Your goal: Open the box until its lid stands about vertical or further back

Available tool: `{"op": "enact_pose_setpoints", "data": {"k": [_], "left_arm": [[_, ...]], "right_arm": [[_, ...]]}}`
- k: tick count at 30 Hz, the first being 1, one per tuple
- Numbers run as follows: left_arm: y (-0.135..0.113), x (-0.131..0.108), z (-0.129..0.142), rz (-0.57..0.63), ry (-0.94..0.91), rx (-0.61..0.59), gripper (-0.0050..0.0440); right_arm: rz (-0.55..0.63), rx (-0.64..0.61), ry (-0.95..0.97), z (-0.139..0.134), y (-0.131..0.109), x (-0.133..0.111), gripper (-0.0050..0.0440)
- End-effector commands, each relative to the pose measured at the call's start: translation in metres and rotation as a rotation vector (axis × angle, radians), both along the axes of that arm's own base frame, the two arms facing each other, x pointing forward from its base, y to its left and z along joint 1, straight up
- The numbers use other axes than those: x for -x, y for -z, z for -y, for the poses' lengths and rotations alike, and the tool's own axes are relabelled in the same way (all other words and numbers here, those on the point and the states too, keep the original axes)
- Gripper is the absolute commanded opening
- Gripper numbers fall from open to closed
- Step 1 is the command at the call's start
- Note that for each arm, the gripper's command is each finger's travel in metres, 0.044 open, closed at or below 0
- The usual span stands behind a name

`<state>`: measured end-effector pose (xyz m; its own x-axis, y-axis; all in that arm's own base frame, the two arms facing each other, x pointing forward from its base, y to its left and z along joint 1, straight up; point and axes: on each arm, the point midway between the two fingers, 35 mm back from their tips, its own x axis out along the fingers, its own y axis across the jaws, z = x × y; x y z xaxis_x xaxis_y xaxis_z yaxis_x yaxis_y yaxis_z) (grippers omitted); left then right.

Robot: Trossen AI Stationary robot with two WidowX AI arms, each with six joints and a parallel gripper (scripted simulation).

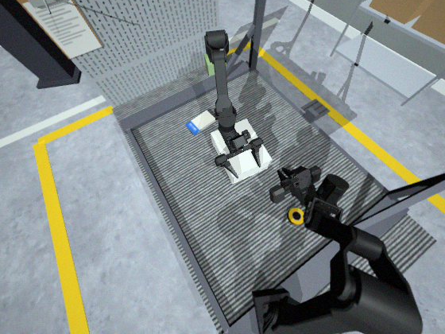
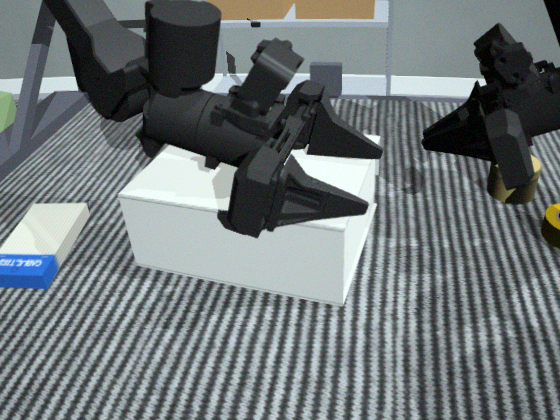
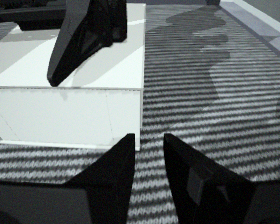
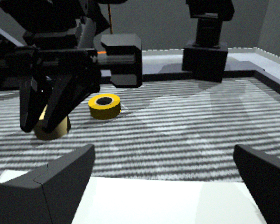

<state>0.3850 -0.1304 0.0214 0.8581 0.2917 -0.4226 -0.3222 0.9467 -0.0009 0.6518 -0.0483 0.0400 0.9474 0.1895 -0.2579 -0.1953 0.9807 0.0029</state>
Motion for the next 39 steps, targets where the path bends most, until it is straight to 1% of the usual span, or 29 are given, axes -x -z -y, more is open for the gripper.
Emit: {"op": "enact_pose_setpoints", "data": {"k": [1, 6, 23, 24, 27, 31, 33, 39], "left_arm": [[-0.008, -0.003, 0.002, 0.02, 0.0, 0.013, 0.008], [-0.008, -0.003, 0.002, 0.02, 0.0, 0.013, 0.008], [-0.008, -0.003, 0.002, 0.02, 0.0, 0.013, 0.008], [-0.004, -0.005, 0.003, 0.016, 0.001, 0.01, 0.008], [0.002, -0.016, -0.001, 0.014, 0.008, 0.01, 0.008], [0.018, -0.041, -0.013, 0.016, 0.027, 0.009, 0.008], [0.023, -0.048, -0.017, 0.018, 0.033, 0.008, 0.008], [0.024, -0.051, -0.018, 0.018, 0.034, 0.007, 0.008]], "right_arm": [[-0.064, -0.021, 0.005, 0.0, 0.032, 0.002, 0.044], [-0.076, -0.043, 0.002, 0.001, 0.036, 0.004, 0.044], [-0.073, -0.044, 0.002, 0.0, 0.04, 0.004, 0.044], [-0.054, -0.036, 0.003, 0.0, 0.028, 0.002, 0.044], [-0.054, -0.036, 0.003, 0.0, 0.028, 0.002, 0.044], [-0.054, -0.036, 0.003, 0.0, 0.028, 0.002, 0.044], [-0.054, -0.036, 0.003, 0.0, 0.028, 0.002, 0.044], [-0.054, -0.036, 0.003, 0.0, 0.028, 0.002, 0.044]]}}
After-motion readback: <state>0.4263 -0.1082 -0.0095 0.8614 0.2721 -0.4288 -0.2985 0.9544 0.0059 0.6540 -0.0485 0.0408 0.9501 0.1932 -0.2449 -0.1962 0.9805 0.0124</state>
